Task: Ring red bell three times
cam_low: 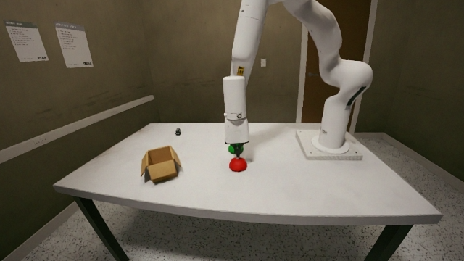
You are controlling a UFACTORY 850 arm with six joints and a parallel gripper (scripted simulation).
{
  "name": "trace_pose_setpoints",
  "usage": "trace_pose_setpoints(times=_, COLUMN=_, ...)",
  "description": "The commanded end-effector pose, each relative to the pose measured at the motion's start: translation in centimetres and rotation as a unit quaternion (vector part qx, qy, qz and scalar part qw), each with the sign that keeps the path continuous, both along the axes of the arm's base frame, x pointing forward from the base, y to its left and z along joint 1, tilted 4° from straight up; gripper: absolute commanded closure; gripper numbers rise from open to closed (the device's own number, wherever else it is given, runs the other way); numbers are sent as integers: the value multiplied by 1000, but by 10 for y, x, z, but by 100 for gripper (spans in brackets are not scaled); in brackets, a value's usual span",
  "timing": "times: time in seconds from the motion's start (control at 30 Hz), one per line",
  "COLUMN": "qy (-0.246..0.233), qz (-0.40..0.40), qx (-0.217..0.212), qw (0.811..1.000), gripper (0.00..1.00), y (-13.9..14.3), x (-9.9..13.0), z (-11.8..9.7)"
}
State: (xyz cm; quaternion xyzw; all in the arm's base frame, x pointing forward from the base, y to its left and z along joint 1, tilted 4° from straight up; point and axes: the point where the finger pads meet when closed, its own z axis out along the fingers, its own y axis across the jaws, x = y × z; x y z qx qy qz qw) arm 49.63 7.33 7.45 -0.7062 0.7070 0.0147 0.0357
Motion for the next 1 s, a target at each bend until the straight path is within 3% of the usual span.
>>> trace_pose_setpoints(times=0.0, qy=-1, qz=0, qx=0, qw=1000, gripper=100, y=0, x=1, z=1)
trace_pose_setpoints(times=0.97, qy=-1, qz=0, qx=0, qw=1000, gripper=100, y=0, x=1, z=6)
